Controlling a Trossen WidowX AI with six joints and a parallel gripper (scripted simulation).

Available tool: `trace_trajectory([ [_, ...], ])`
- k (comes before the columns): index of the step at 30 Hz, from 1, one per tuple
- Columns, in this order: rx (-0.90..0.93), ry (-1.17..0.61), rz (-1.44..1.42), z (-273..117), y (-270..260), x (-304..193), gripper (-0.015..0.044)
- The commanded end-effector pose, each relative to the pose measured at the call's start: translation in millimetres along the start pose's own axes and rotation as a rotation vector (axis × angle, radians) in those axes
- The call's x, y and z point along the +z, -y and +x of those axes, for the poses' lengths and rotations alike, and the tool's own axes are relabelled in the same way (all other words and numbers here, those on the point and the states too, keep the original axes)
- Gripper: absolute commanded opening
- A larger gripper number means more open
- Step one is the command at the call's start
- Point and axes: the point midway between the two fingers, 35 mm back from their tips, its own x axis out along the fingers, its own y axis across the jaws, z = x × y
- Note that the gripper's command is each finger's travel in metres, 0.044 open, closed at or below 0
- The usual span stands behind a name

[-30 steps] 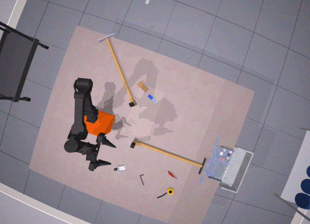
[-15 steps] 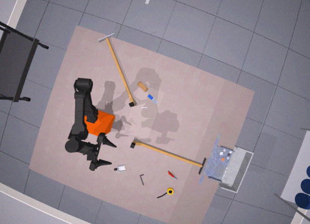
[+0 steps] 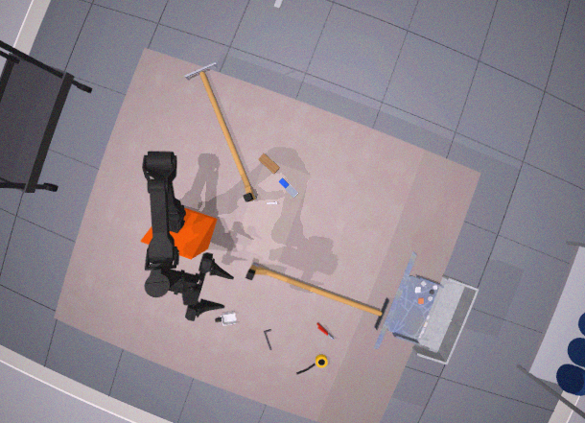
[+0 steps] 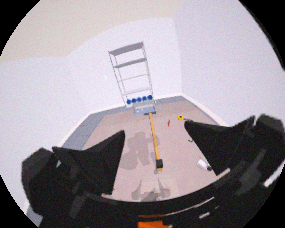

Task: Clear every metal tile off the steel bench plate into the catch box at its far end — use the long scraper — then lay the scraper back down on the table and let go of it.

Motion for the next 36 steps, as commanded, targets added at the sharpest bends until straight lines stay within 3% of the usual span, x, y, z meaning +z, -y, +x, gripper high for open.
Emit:
trace_trajectory([
  [1, -0.009, -0.035, 0.015, 10.3, 6.3, -13.4, 0.044],
  [36, -0.068, -0.471, 0.016, 78.6, 18.5, -154.7, 0.044],
])
